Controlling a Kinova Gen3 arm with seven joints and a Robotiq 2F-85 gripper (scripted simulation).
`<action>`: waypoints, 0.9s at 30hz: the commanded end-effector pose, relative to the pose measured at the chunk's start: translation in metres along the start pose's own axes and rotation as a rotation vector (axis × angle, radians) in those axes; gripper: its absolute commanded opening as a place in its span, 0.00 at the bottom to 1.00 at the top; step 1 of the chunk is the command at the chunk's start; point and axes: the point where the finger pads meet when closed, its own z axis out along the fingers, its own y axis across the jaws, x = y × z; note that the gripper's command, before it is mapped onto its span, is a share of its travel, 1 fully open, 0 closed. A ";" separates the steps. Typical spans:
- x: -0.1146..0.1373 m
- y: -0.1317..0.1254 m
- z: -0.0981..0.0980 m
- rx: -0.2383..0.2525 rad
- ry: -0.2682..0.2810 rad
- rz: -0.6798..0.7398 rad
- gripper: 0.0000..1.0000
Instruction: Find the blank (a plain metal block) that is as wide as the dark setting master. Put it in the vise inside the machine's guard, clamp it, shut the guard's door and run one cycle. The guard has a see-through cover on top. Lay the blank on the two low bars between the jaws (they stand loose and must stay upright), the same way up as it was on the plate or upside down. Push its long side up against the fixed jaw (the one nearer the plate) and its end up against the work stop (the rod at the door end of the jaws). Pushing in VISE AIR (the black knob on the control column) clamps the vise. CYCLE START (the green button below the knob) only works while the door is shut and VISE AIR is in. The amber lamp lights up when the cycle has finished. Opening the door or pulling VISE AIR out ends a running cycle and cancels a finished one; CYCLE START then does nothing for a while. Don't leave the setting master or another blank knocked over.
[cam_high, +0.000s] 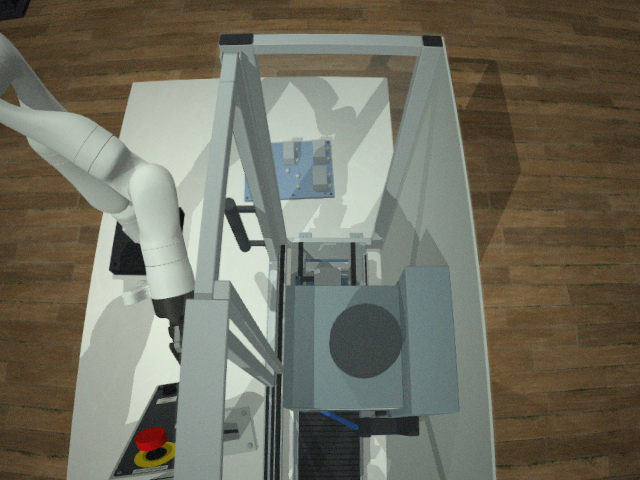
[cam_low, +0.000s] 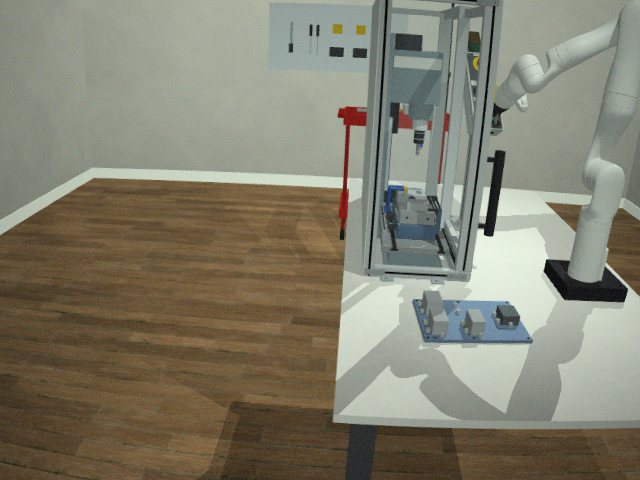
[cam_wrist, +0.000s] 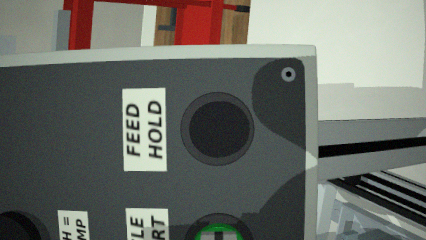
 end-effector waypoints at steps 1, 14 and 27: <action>0.000 -0.001 0.002 0.001 0.000 0.001 0.10; 0.000 -0.001 0.003 0.001 0.000 0.001 0.10; 0.000 -0.001 0.006 0.001 0.000 0.001 0.10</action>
